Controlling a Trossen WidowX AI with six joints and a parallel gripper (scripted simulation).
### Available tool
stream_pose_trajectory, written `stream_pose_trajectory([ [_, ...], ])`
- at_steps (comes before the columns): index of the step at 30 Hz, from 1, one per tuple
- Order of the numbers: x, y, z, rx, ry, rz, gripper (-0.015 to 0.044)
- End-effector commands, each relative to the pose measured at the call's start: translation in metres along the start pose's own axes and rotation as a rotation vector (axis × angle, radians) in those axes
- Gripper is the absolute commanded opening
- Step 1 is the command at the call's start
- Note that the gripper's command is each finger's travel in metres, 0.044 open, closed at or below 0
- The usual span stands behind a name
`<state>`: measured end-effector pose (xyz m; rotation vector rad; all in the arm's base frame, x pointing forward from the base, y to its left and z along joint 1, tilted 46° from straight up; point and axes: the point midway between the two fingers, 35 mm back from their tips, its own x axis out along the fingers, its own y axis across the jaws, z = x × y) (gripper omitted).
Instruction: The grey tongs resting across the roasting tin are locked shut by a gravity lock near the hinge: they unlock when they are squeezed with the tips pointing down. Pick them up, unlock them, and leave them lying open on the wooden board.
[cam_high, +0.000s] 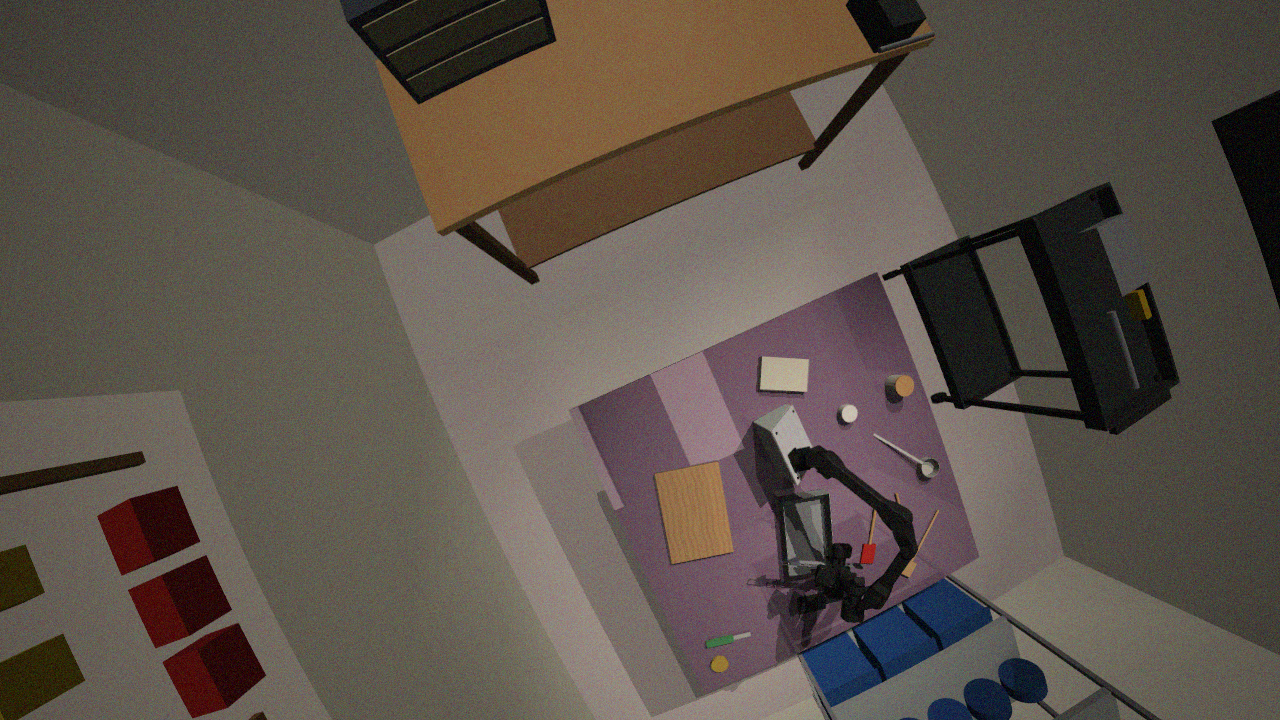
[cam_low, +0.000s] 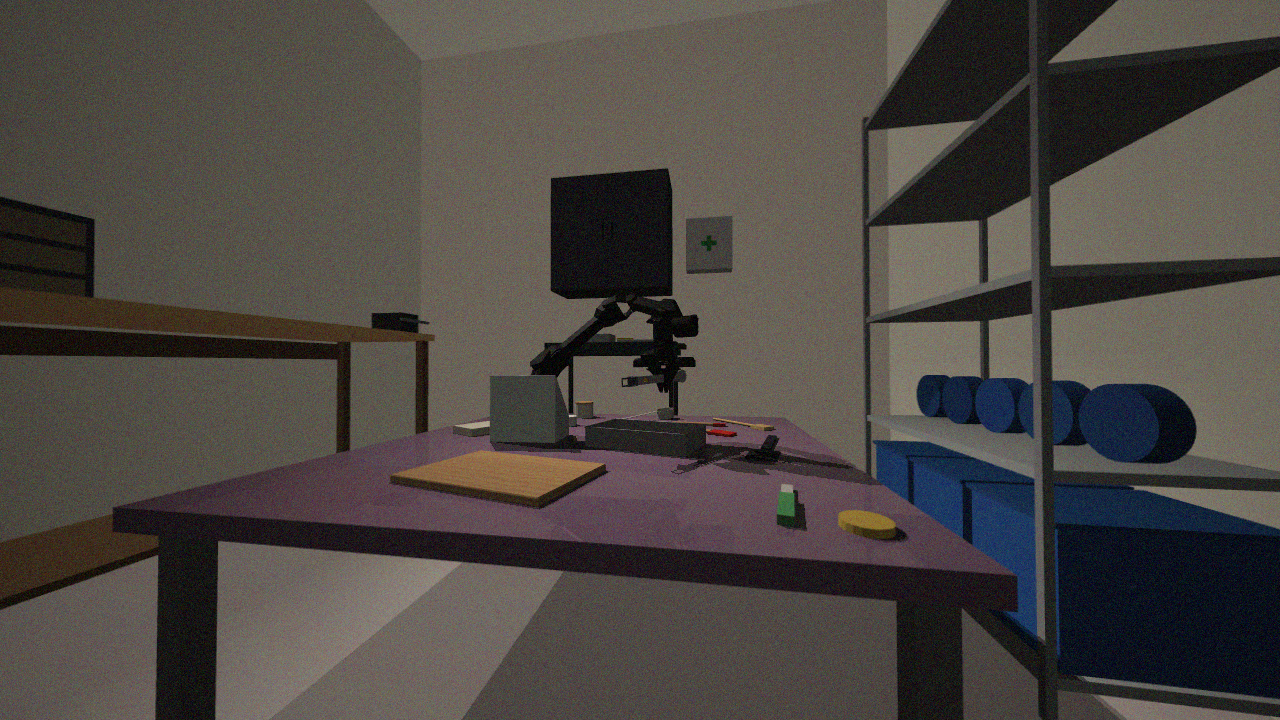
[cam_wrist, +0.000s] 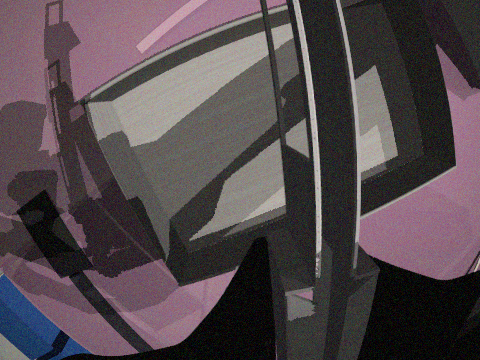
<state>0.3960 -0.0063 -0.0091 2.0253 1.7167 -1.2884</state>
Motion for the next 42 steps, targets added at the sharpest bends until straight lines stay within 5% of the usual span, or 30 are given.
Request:
stream_pose_trajectory([
  [1, -0.007, -0.001, -0.001, -0.01, -0.006, -0.004, -0.015],
  [12, -0.003, 0.002, 0.013, -0.055, -0.008, -0.011, -0.015],
  [42, -0.014, 0.034, 0.182, -0.725, -0.028, 0.0, -0.015],
])
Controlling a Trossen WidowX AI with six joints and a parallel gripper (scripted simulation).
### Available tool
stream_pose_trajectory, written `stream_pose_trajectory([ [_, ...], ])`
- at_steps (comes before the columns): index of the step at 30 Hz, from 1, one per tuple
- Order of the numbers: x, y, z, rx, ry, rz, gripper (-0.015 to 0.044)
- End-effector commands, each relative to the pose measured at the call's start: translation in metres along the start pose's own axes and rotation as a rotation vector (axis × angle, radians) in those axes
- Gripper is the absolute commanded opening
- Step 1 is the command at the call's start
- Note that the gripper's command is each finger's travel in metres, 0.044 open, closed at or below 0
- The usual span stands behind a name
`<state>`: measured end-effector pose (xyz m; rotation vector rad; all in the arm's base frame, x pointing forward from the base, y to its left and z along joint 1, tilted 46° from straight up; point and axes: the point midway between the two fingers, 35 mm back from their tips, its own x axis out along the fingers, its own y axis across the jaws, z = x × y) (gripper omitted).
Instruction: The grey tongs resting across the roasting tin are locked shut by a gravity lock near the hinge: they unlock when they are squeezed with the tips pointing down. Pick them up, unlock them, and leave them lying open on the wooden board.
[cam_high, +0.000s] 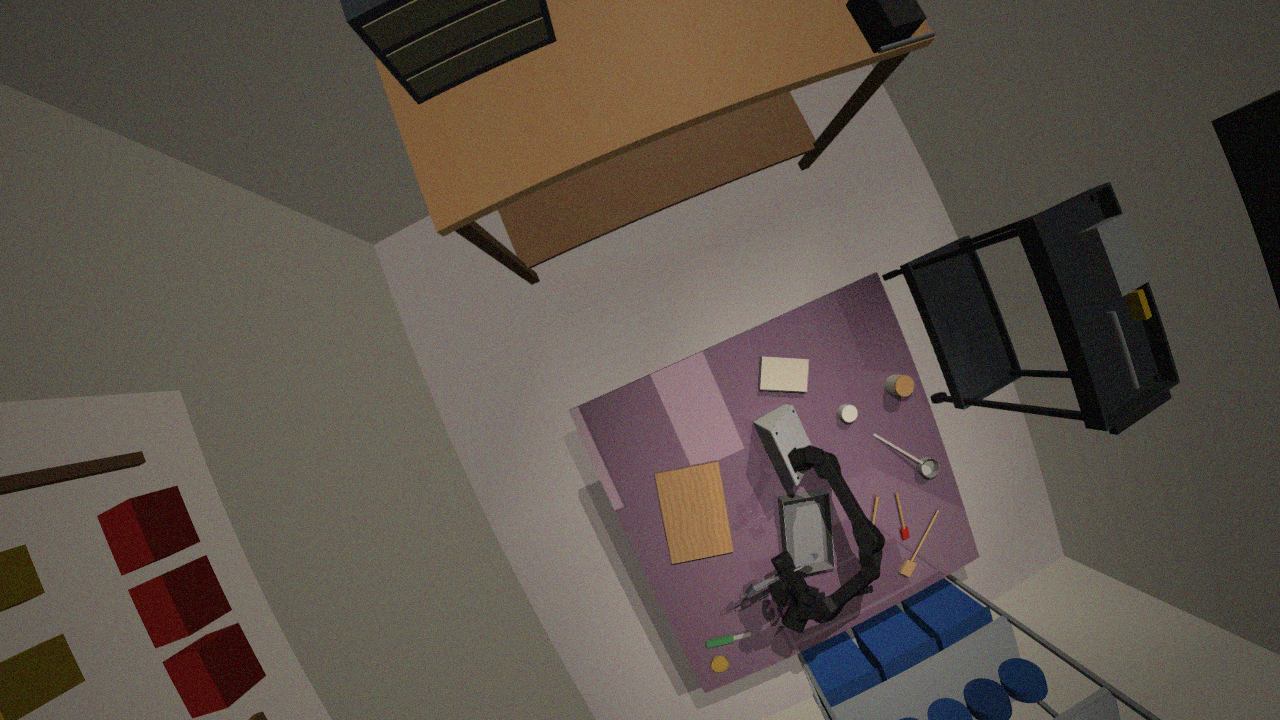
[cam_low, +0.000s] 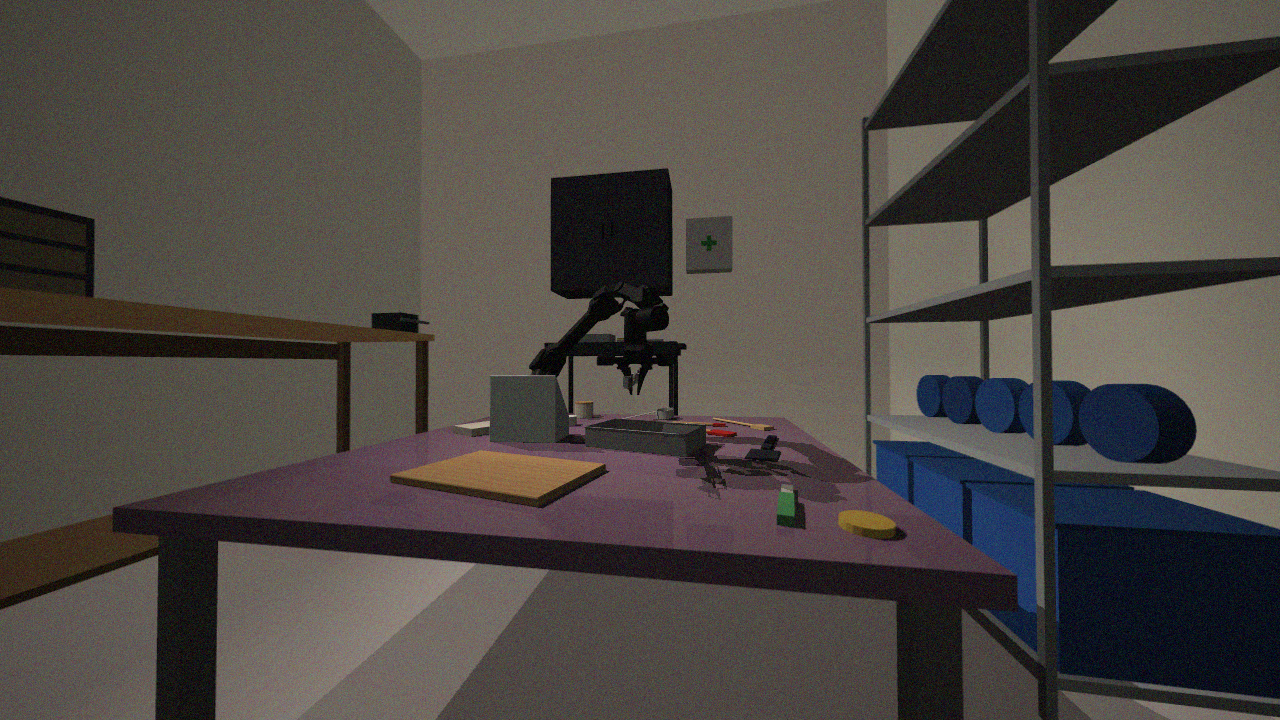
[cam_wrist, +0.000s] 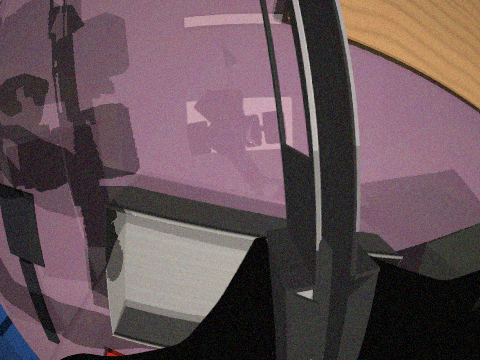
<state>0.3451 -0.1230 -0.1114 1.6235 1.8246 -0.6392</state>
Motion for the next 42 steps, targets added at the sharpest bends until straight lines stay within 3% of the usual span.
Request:
stream_pose_trajectory([
  [1, -0.005, -0.013, 0.024, -0.119, -0.013, 0.009, -0.015],
  [10, -0.002, -0.042, 0.057, -0.31, -0.004, 0.009, -0.015],
  [24, -0.003, -0.051, 0.065, -0.351, -0.009, 0.009, -0.015],
  [42, -0.014, -0.144, 0.122, -0.756, -0.035, -0.007, -0.015],
])
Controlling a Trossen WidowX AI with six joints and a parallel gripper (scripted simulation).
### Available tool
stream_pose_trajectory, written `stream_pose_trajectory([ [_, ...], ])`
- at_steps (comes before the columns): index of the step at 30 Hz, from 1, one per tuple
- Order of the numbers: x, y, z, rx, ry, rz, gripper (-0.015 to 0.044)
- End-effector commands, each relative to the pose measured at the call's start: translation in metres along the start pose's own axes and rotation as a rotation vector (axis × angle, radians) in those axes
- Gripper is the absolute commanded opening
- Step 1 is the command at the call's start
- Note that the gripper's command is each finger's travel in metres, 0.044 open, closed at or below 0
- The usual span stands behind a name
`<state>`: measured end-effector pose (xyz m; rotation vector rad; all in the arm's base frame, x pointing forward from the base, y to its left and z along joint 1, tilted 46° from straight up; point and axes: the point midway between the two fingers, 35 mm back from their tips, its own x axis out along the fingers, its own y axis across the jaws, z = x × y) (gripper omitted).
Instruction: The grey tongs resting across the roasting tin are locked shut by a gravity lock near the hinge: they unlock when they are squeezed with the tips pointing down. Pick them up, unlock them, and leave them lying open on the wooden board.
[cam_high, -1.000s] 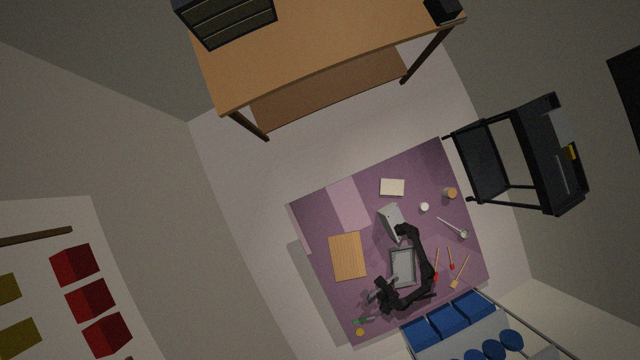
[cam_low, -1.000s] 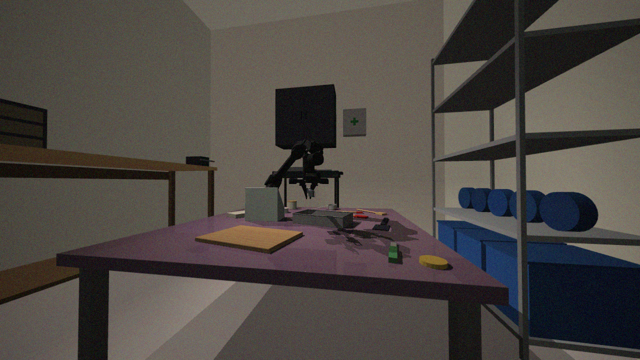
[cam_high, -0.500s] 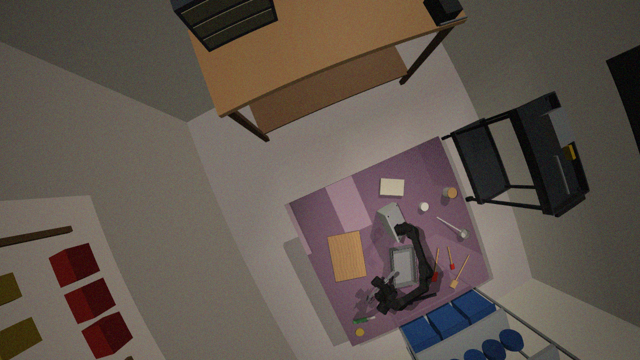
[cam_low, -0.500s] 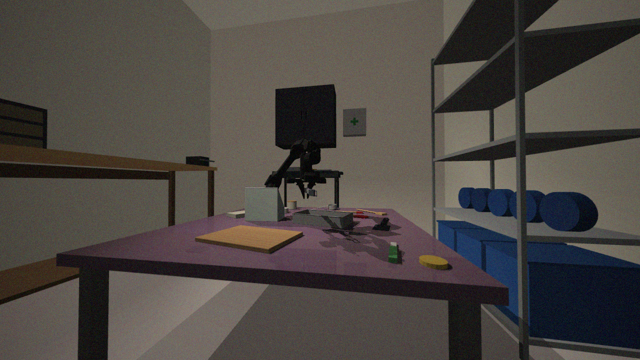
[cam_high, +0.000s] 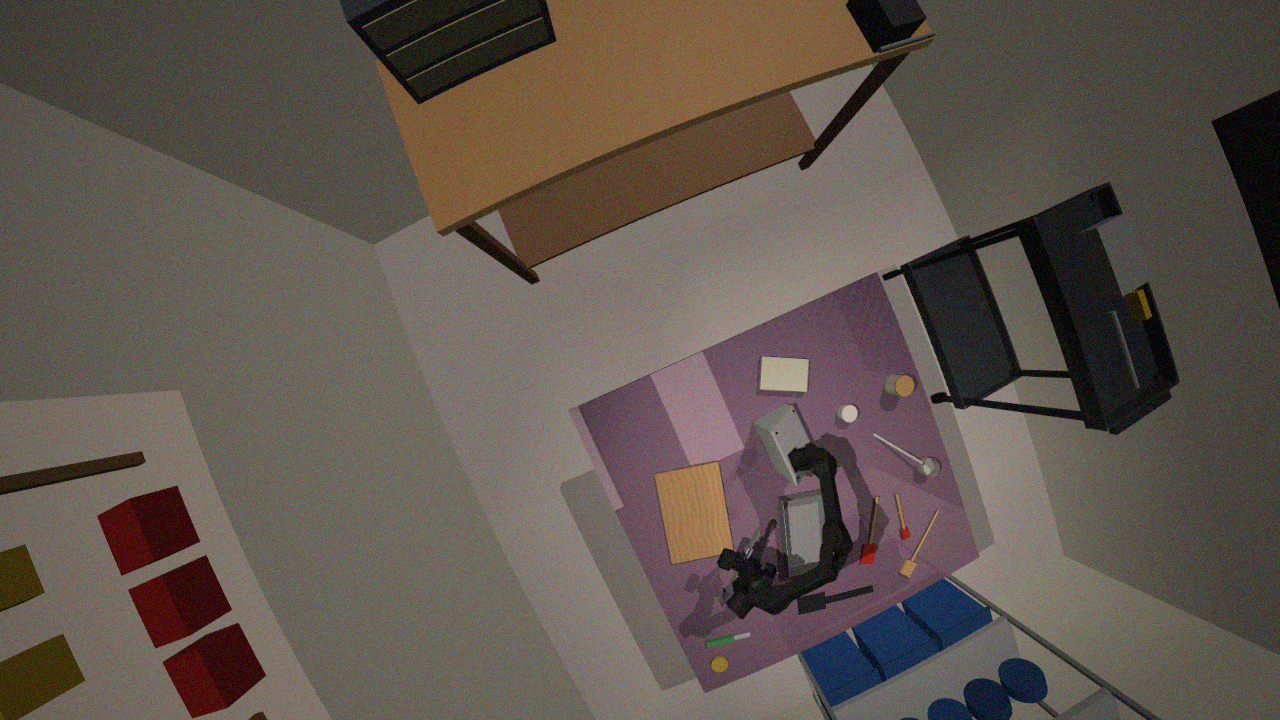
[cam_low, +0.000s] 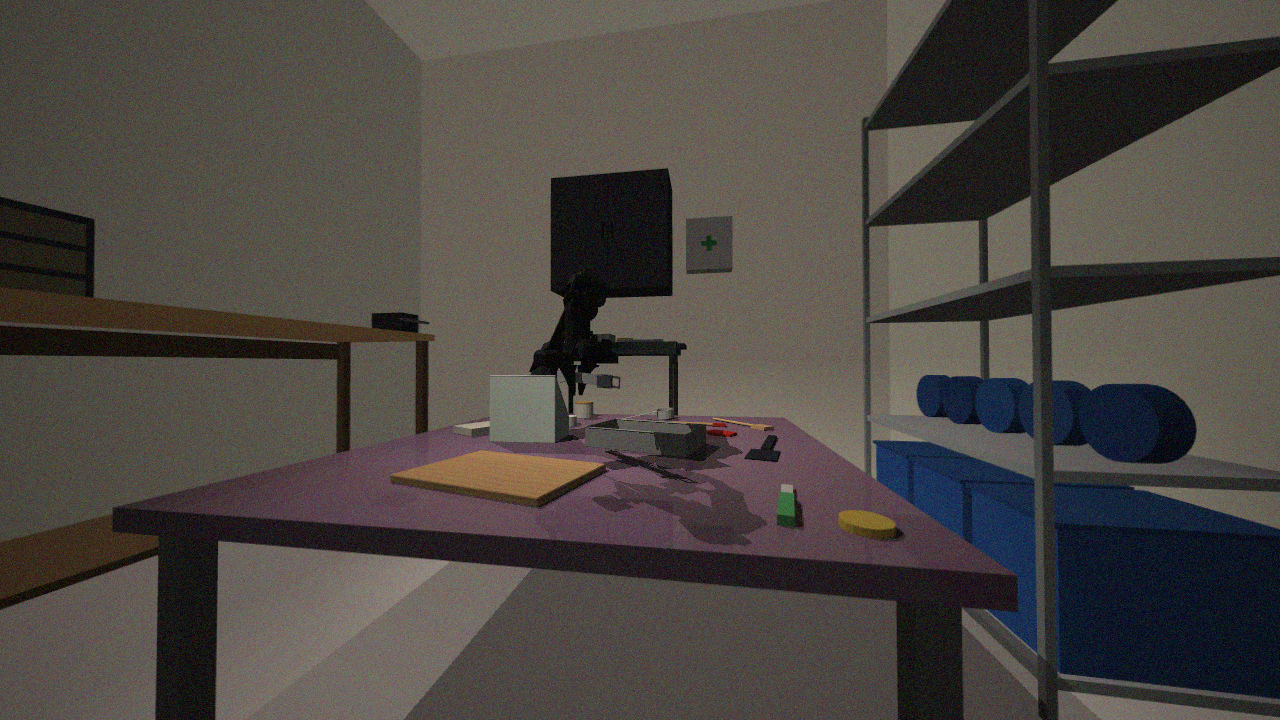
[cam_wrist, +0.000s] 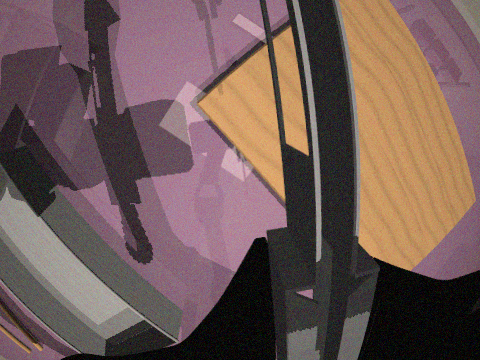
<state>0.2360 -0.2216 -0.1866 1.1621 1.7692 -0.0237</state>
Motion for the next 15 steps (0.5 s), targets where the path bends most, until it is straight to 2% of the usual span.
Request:
stream_pose_trajectory([
  [1, -0.006, -0.029, -0.003, -0.119, -0.018, -0.01, -0.015],
  [15, 0.0, -0.107, -0.031, -0.444, -0.006, -0.01, -0.015],
])
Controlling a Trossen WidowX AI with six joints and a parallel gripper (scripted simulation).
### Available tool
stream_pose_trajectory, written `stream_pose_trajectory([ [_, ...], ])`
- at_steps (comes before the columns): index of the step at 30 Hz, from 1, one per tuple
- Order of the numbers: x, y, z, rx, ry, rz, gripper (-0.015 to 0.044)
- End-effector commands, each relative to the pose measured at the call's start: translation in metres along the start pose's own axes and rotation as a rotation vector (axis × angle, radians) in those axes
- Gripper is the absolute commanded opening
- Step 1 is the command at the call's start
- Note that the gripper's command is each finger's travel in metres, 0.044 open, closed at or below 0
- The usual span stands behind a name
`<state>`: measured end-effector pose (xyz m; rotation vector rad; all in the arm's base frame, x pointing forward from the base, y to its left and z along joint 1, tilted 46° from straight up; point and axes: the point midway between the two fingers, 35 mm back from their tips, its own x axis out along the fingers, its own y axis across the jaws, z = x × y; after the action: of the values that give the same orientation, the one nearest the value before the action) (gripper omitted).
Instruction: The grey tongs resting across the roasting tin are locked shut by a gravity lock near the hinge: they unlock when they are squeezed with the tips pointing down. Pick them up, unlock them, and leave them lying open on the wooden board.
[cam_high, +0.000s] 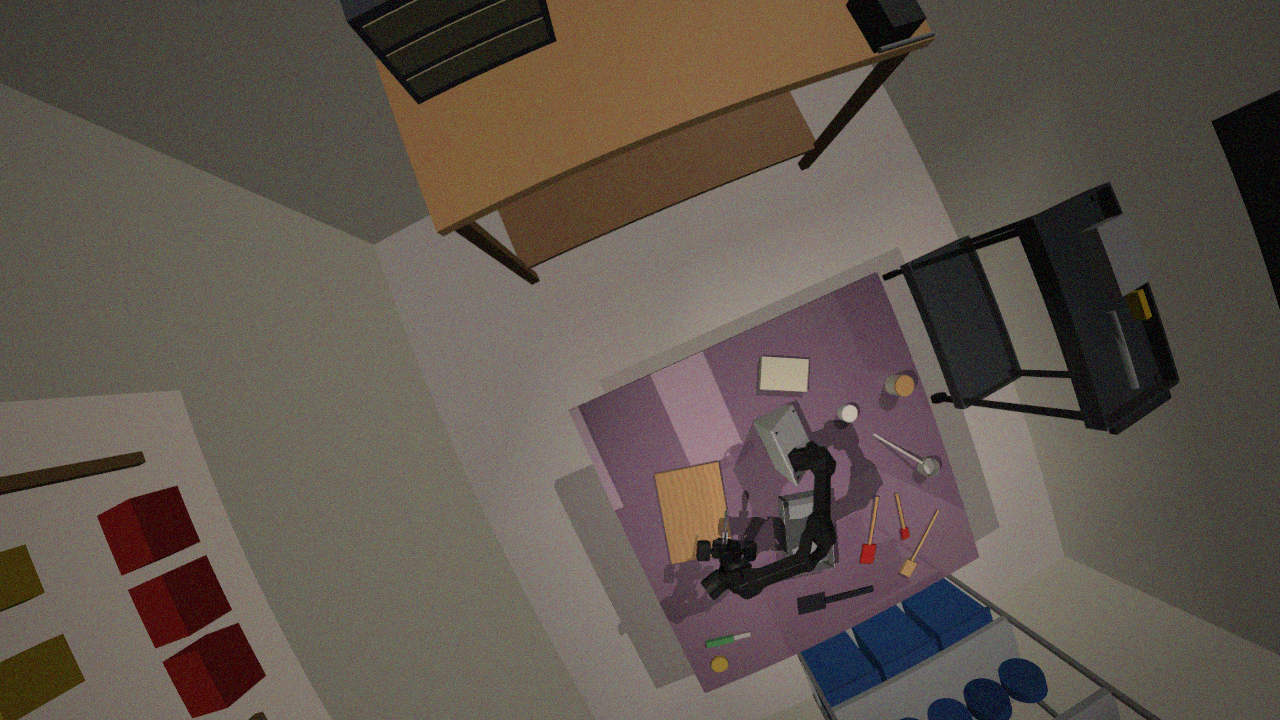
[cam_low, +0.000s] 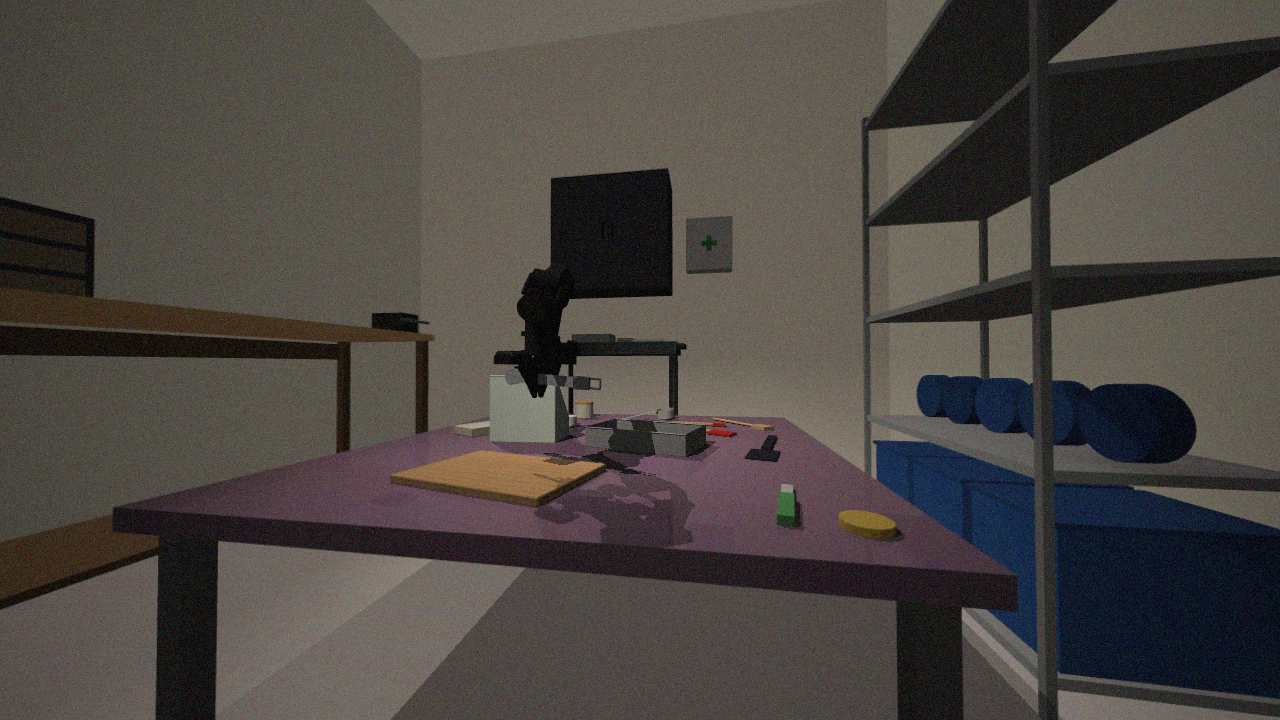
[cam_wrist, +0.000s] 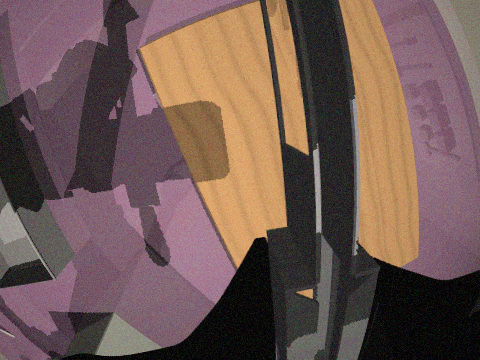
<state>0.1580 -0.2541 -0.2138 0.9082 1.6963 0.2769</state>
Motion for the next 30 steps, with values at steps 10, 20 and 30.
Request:
stream_pose_trajectory([
  [10, 0.003, -0.04, -0.035, -0.229, -0.003, -0.003, -0.015],
  [20, 0.004, -0.04, -0.036, -0.229, -0.015, 0.002, -0.015],
  [30, 0.019, -0.046, -0.042, -0.22, -0.339, 0.109, -0.015],
])
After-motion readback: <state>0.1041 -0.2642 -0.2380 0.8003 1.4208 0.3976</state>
